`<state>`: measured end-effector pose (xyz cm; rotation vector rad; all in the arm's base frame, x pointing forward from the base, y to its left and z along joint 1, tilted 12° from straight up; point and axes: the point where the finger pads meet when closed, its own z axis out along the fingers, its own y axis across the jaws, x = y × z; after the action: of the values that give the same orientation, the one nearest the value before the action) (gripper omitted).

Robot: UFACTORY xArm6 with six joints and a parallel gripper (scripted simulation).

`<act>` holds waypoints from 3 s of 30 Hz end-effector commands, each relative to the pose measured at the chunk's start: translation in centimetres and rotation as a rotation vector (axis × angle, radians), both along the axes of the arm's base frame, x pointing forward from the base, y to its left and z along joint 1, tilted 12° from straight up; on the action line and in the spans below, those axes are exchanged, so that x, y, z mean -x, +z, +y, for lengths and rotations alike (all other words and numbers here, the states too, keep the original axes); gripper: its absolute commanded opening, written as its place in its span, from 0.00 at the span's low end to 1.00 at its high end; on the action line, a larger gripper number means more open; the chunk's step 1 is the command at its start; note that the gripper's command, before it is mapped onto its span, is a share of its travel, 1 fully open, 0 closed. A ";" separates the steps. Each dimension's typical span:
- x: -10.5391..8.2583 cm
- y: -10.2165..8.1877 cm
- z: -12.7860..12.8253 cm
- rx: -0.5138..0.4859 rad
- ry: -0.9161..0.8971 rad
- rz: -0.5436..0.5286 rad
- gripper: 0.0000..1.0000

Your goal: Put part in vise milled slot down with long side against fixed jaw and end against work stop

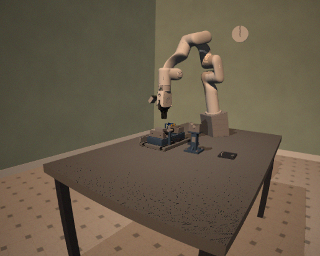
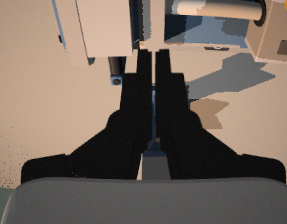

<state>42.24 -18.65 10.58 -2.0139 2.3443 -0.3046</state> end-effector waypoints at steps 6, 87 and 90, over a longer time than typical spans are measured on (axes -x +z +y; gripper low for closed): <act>-0.1 0.2 0.0 0.002 0.000 -0.004 0.00; -0.7 -4.3 -0.5 0.002 0.000 -0.004 0.00; -0.8 -4.5 -0.6 0.002 0.000 -0.004 0.00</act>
<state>42.84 -19.16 6.04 -2.0139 2.3443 -0.3044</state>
